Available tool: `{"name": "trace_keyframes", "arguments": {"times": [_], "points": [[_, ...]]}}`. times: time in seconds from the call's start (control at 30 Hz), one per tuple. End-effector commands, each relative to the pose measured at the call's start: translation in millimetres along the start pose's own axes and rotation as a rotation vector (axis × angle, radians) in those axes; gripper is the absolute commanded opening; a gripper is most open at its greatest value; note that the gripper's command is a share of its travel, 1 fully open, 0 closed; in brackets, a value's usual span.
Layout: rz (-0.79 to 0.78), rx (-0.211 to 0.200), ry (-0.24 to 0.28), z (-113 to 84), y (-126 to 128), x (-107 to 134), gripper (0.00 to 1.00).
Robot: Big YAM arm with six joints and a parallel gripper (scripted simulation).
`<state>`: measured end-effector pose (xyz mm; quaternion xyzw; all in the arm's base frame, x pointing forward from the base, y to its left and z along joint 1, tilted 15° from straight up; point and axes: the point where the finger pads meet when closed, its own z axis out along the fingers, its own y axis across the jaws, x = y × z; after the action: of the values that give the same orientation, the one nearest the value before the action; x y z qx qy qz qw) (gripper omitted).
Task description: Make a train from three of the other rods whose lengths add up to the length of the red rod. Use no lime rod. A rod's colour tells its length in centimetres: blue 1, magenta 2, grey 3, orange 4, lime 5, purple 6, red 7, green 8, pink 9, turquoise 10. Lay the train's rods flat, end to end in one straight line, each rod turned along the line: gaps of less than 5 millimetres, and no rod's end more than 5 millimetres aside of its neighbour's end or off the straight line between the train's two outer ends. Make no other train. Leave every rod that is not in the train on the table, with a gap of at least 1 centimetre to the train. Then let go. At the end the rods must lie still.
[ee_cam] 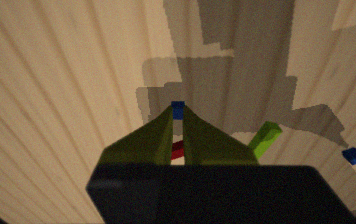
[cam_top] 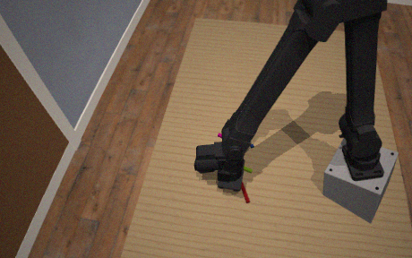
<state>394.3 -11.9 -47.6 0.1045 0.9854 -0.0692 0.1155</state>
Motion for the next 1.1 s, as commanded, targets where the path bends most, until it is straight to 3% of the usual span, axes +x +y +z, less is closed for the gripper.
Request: {"name": "trace_keyframes", "arguments": {"times": [0.0, 0.73, 0.97, 1.07], "points": [[0.009, -0.002, -0.016, 1.3, -3.2, -12.2, 0.04], [0.009, -0.002, -0.016, 1.3, -3.2, -12.2, 0.04], [0.009, -0.002, -0.016, 1.3, -3.2, -12.2, 0.16], [0.009, -0.002, -0.016, 1.3, -3.2, -12.2, 0.16]]}}
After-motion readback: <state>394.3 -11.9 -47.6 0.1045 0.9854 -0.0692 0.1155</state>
